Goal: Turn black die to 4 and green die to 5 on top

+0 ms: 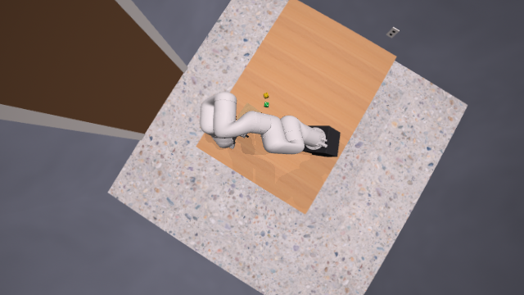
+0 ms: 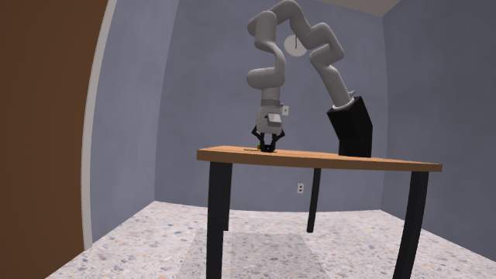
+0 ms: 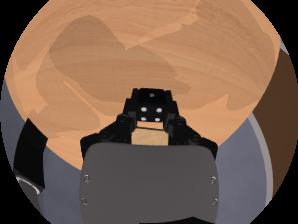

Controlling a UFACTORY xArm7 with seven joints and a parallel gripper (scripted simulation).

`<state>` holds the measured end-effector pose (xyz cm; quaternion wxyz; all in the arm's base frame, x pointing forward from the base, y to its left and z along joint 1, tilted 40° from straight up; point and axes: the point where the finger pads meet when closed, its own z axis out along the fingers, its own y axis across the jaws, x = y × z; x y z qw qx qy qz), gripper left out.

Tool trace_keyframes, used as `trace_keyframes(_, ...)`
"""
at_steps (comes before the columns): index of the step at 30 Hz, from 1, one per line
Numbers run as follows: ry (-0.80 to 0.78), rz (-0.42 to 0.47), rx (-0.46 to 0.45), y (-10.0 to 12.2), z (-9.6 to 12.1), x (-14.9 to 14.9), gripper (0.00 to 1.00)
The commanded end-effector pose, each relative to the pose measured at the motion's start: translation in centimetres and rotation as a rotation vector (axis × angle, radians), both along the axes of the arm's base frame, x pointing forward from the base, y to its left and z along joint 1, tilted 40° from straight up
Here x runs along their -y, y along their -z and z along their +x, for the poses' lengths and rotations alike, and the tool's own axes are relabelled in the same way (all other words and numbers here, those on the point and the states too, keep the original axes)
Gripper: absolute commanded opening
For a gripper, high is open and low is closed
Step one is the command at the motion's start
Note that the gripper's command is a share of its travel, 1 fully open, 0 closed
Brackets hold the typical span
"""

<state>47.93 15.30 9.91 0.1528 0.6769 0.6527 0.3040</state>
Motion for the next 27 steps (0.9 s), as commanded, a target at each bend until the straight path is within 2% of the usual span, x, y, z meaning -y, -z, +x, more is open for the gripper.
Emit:
trace_keyframes(1,0.0,0.001,0.001,-0.09,0.03,-0.02,0.27)
trace_keyframes(27,0.0,0.001,0.001,-0.59,-0.36,0.1,0.27)
